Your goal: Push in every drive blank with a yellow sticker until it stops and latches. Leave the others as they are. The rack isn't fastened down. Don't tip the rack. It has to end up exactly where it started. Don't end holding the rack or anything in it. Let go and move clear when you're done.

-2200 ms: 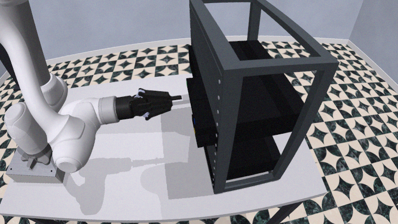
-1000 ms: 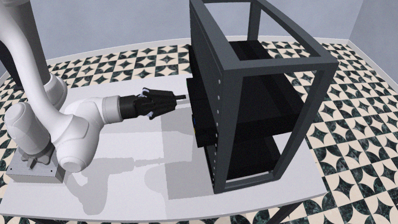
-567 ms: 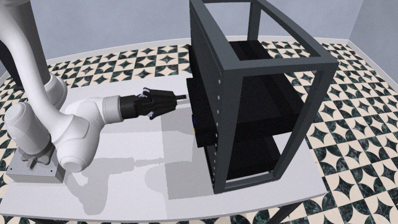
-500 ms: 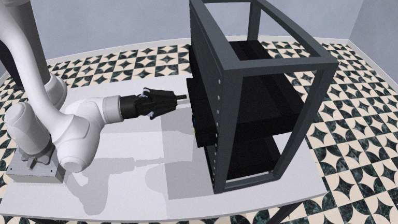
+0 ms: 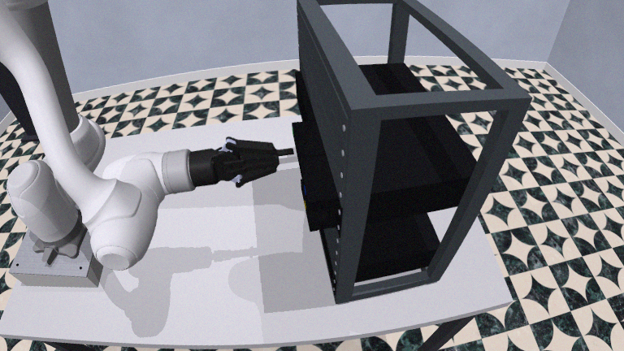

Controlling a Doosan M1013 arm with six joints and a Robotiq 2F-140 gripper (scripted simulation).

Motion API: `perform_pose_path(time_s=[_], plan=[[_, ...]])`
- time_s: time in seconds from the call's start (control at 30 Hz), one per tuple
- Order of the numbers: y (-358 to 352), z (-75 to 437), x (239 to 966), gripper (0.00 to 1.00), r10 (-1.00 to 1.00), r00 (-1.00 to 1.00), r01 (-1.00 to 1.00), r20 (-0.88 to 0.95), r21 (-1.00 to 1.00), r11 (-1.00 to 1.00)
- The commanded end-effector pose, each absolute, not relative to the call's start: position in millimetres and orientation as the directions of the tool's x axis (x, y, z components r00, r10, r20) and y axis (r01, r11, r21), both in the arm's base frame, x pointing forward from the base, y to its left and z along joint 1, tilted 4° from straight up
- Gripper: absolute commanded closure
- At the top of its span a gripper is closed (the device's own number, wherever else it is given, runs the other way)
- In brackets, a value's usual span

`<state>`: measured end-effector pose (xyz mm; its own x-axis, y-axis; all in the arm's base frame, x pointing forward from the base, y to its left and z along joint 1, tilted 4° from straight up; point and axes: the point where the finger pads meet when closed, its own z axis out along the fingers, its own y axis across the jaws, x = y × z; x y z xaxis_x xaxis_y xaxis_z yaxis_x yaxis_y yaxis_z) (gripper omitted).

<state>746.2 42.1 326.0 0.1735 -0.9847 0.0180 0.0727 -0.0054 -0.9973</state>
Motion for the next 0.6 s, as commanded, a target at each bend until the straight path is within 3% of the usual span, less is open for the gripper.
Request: perform_pose_path(time_s=[0.0,0.57], plan=[[42.3,326.3,747.7,1.0,-0.985,0.173,0.073,0.018,-0.997,-0.005],[42.8,326.5,750.7,1.0,-0.985,0.173,0.073,0.018,-0.997,-0.005]])
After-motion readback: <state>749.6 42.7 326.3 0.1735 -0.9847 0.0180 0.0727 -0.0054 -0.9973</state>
